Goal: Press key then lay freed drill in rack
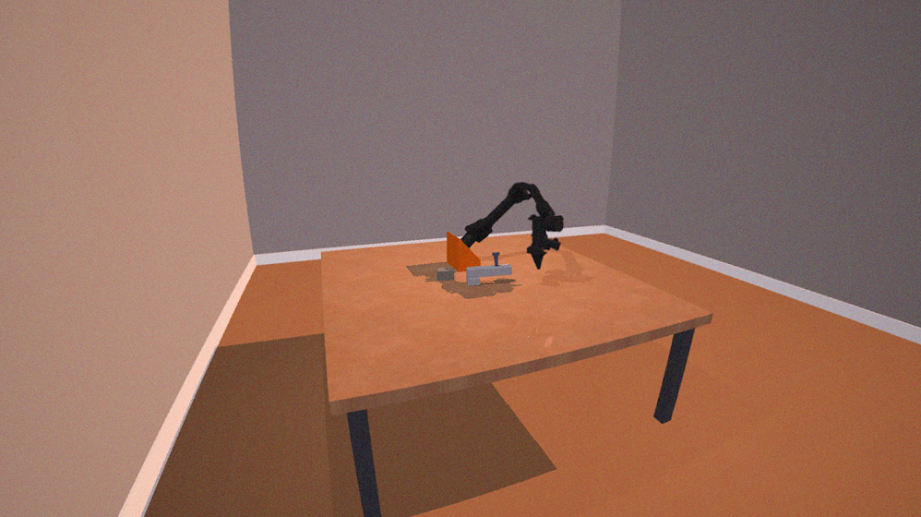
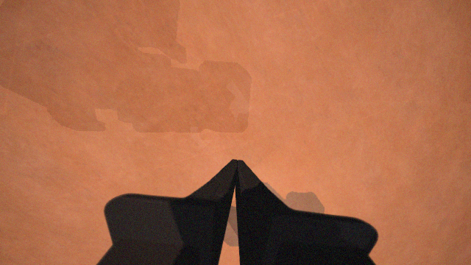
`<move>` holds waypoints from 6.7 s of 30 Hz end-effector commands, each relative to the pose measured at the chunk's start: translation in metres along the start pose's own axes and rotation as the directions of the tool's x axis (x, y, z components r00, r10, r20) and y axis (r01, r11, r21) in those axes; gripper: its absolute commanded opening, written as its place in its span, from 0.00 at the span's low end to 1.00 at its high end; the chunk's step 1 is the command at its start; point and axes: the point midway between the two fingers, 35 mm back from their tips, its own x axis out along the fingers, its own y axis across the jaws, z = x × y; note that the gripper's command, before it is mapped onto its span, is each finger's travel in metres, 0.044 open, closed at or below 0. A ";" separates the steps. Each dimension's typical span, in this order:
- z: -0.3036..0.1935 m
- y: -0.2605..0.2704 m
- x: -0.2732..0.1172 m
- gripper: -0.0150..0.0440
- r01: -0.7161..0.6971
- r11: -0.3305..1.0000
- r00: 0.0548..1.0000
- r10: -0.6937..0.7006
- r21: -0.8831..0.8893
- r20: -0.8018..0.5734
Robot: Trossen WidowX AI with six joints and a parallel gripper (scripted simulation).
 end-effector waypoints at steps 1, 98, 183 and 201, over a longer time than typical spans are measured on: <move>-0.047 -0.048 -0.022 0.25 0.026 0.950 0.997 -0.004 0.310 -0.073; -0.159 -0.086 -0.048 0.25 0.005 0.509 0.981 0.163 0.861 -0.102; -0.299 -0.163 -0.003 1.00 -0.190 0.845 0.982 0.156 -0.499 -0.108; -0.295 -0.155 0.025 1.00 -0.189 0.845 0.982 0.157 -0.500 -0.107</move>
